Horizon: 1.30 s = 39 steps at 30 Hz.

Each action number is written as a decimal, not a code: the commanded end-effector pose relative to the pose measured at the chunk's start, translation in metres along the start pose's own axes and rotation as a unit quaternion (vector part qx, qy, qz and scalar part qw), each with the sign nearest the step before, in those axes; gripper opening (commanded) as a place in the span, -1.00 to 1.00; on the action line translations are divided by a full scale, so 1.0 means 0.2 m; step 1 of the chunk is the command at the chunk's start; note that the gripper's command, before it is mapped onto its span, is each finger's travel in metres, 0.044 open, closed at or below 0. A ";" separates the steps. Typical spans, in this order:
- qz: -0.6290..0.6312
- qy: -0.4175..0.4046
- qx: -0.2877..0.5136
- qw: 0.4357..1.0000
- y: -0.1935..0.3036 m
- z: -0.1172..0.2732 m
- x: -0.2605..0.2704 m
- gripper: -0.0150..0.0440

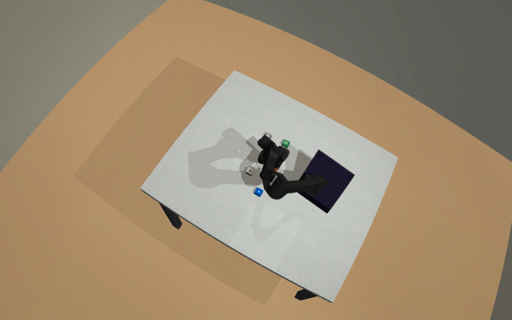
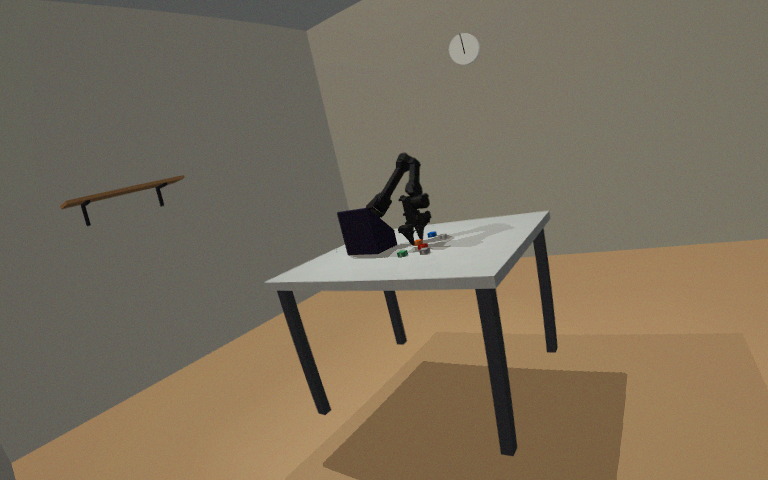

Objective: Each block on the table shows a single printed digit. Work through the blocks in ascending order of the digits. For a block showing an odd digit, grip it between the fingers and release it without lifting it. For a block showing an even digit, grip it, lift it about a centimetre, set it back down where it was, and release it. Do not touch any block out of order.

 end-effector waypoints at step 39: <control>-0.010 0.015 0.005 1.000 -0.02 0.62 -0.62 -0.08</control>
Point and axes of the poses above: the point midway between the two fingers, 35 mm back from their tips, its own z axis back along the fingers, its own x axis across the jaws, y = z × x, the point moved 2 cm from there along z, back along the fingers, and after that the axes turned 11 degrees about z, right-handed, at the moved point
